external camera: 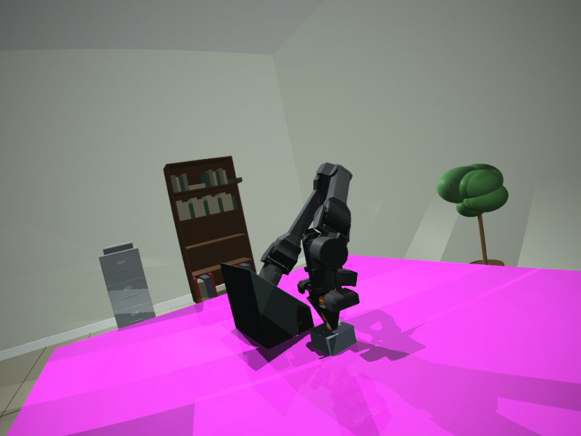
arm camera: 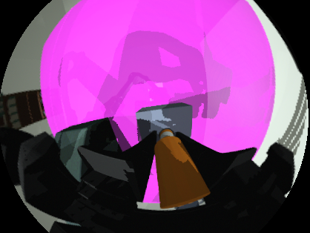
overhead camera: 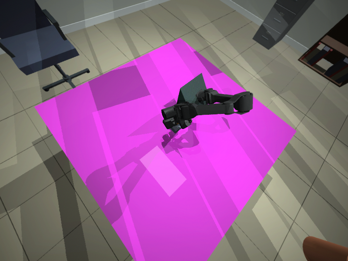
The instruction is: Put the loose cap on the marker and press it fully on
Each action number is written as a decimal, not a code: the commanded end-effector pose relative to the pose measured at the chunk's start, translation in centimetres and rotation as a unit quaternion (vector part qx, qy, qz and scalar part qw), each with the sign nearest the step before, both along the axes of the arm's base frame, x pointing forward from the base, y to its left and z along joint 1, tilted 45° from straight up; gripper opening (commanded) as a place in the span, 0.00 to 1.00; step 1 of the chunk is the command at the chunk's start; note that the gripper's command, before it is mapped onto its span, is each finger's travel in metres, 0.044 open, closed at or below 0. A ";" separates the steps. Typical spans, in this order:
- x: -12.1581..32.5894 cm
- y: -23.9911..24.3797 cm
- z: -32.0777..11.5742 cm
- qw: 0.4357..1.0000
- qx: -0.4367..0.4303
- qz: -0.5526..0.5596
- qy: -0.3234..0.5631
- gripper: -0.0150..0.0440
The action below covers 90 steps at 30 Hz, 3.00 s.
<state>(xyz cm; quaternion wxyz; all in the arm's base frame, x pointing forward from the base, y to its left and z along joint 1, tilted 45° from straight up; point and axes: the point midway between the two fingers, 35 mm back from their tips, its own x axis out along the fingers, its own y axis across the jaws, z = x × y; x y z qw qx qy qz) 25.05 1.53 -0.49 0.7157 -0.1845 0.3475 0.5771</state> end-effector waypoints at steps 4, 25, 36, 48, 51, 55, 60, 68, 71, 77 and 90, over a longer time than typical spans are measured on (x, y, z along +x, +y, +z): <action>-0.2 0.2 0.0 1.000 0.004 -0.002 0.004 0.25; -0.2 0.2 0.0 1.000 0.004 -0.002 0.004 0.25; 0.0 0.0 0.0 1.000 0.000 0.000 0.000 0.74; -0.1 -2.8 2.2 1.000 -0.009 -0.006 0.009 1.00; -0.6 -5.2 5.1 1.000 -0.002 0.000 0.001 1.00; -0.7 -5.3 5.3 1.000 -0.002 0.000 0.001 1.00; -0.7 -5.4 5.3 1.000 -0.001 -0.006 0.007 0.96; -0.5 -6.8 6.2 0.921 0.035 -0.275 0.272 0.60; -0.5 -7.4 6.6 0.848 0.049 -0.375 0.371 0.47; -0.5 -7.8 7.0 0.770 0.059 -0.451 0.447 0.25; -0.5 -7.8 7.0 0.770 0.059 -0.451 0.447 0.25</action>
